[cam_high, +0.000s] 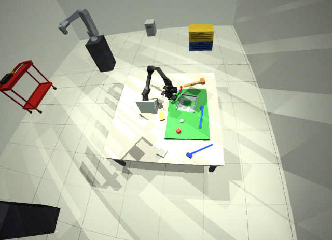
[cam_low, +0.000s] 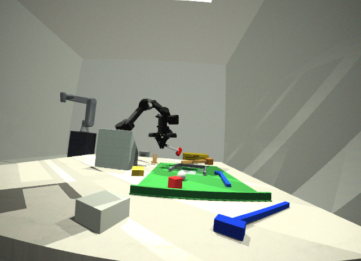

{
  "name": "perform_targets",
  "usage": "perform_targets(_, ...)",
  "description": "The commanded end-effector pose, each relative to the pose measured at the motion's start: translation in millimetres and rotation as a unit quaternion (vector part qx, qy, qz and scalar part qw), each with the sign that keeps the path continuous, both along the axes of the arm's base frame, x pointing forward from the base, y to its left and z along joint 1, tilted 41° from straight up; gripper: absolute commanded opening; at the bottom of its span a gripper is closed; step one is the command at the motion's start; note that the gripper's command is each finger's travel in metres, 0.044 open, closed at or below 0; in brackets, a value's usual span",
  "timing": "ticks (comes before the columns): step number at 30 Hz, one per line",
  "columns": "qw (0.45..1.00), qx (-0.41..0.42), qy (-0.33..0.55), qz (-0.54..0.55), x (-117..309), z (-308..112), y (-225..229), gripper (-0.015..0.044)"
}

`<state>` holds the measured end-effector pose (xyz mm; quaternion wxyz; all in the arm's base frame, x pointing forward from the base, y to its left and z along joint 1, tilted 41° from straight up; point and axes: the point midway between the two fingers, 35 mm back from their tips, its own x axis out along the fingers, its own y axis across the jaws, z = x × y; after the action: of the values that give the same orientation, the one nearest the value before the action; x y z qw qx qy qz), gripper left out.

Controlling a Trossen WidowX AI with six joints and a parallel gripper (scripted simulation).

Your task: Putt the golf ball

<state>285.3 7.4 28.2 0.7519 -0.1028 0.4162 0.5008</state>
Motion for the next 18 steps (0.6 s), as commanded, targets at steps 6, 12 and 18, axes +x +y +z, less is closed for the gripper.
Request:
perform_targets(6,0.988,-0.005,0.098,-0.117,-3.7,-32.1,-52.8,0.0000)
perform_targets(12,0.968,-0.001,0.163,-0.190,-14.7,-55.3,-85.6,0.0000)
perform_targets(18,0.939,0.006,0.226,-0.259,-31.1,-78.6,-115.4,0.0000)
